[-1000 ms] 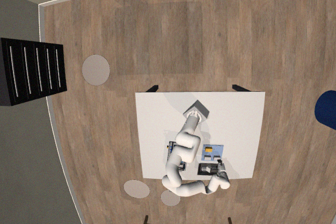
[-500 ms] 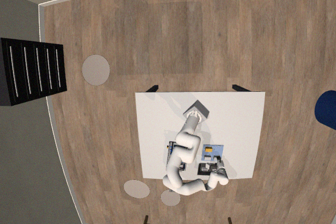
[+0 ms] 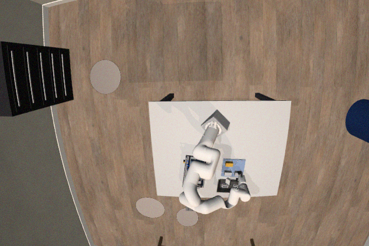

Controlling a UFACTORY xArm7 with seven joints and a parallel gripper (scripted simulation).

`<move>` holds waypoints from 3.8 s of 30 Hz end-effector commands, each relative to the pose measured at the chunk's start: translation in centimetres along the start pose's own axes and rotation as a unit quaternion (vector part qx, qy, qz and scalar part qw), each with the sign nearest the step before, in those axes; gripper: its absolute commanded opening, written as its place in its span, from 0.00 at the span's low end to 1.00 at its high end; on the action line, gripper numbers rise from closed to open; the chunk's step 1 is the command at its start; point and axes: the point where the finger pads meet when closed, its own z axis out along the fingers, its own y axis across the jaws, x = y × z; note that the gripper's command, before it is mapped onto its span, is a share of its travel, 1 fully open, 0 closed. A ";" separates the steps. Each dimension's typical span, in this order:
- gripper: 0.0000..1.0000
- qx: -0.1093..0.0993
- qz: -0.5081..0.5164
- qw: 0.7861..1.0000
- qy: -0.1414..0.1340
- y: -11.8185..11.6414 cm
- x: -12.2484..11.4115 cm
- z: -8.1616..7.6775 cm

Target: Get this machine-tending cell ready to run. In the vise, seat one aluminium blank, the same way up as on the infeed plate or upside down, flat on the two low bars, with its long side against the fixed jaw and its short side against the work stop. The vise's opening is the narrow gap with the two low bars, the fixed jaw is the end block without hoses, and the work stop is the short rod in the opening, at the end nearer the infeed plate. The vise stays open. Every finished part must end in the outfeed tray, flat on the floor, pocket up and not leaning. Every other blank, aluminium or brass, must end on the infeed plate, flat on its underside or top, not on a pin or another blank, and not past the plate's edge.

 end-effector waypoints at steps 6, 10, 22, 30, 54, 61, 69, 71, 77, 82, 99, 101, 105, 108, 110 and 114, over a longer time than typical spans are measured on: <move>0.69 0.001 0.000 1.000 -0.001 -0.1 -0.1 -0.1; 0.69 0.001 0.000 1.000 -0.001 -0.1 -0.1 -0.1; 0.69 0.001 0.000 1.000 -0.001 -0.1 -0.3 -0.1; 0.69 0.001 0.000 1.000 -0.001 -0.1 -0.3 -0.1; 0.69 0.001 0.000 1.000 -0.001 -0.1 -0.3 0.0; 0.69 0.001 0.000 1.000 -0.001 -0.1 -0.3 0.2; 0.69 0.001 0.000 1.000 -0.001 -0.1 -0.3 0.5; 0.69 0.001 0.000 1.000 -0.001 -0.1 -0.3 0.6; 0.69 0.001 0.000 1.000 -0.001 -0.1 -0.3 0.9; 0.69 0.001 0.000 1.000 -0.001 -0.1 -0.3 1.0; 0.69 0.001 0.000 1.000 -0.001 -0.1 -0.3 1.4; 0.69 0.001 0.000 1.000 -0.001 -0.1 -0.3 1.4; 0.69 0.001 0.000 1.000 -0.001 -0.1 -0.3 1.5; 0.69 0.001 0.000 1.000 -0.001 -0.1 -0.3 1.5; 0.69 0.001 0.000 1.000 -0.001 -0.1 -0.3 1.5; 0.69 0.001 0.000 1.000 -0.001 -0.1 -0.3 1.5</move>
